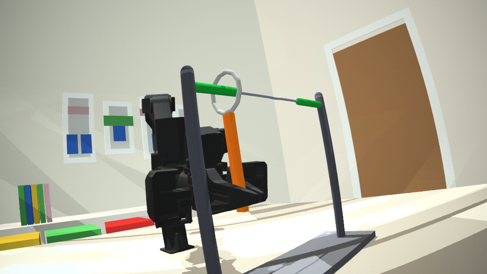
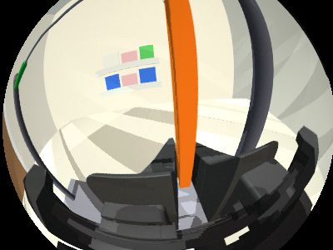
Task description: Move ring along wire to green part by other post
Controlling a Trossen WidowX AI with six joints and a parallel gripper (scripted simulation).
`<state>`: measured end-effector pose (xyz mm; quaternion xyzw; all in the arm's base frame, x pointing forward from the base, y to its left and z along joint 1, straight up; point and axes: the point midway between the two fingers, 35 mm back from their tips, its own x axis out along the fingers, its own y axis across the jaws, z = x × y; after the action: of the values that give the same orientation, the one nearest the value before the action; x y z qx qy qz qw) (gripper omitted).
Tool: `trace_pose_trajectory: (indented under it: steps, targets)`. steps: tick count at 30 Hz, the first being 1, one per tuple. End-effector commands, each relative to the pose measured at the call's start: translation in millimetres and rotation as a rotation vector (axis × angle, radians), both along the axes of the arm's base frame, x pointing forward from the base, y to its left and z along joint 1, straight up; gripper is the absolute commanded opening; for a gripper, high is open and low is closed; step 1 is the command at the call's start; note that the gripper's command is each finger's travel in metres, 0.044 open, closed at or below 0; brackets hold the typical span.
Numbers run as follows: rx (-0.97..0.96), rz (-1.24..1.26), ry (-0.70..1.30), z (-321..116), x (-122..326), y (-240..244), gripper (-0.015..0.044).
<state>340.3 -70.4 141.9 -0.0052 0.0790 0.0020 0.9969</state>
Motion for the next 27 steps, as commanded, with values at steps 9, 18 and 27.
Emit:
trace_pose_trajectory:
  steps: [9, 18, 27]
  targets:
    - [-0.005, 0.005, -0.003, 1.4, 0.0, 0.5, -0.0150]
    - [-0.005, 0.005, -0.003, 1.4, 0.0, 0.5, -0.0150]
    - [-0.002, 0.005, 0.001, 1.5, 0.1, 8.0, -0.0150]
